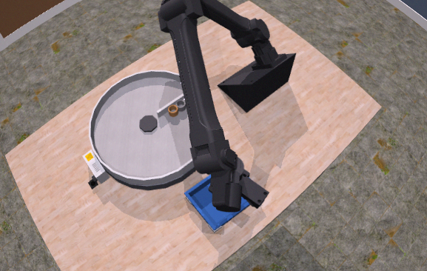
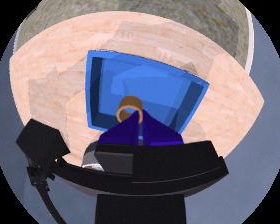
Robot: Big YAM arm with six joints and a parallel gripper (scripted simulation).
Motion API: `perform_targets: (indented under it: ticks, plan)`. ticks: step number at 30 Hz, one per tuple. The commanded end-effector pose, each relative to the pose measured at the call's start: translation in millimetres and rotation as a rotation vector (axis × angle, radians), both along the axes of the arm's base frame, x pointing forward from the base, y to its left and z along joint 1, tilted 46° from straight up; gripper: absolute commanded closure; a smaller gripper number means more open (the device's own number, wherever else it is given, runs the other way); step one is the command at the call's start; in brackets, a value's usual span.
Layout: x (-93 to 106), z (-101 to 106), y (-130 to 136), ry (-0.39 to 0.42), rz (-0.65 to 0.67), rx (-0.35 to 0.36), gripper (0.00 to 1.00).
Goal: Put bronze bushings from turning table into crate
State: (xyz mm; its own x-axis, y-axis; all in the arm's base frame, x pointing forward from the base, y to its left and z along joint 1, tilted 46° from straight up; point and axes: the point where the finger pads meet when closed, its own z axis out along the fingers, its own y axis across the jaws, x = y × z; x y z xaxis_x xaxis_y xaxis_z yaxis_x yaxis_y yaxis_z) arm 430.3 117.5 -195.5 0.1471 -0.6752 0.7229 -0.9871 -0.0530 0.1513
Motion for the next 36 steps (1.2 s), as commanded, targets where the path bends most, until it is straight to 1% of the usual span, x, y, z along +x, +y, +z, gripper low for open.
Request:
perform_targets:
  ticks: [1,4,5,6,7,9,36]
  plan:
    - [44.7,19.4,8.4,-0.09,0.002,0.062,1.0]
    - [42.8,18.3,7.2,-0.086,0.001,0.062,1.0]
    - [36.9,17.9,25.9,-0.083,0.04,0.064,1.0]
    - [36.9,17.9,25.9,-0.083,0.04,0.064,1.0]
    - [33.7,12.6,24.0,-0.073,0.04,0.059,1.0]
    - [30.6,9.4,22.3,-0.065,0.04,0.054,1.0]
    - [30.3,9.6,22.2,-0.063,0.04,0.054,1.0]
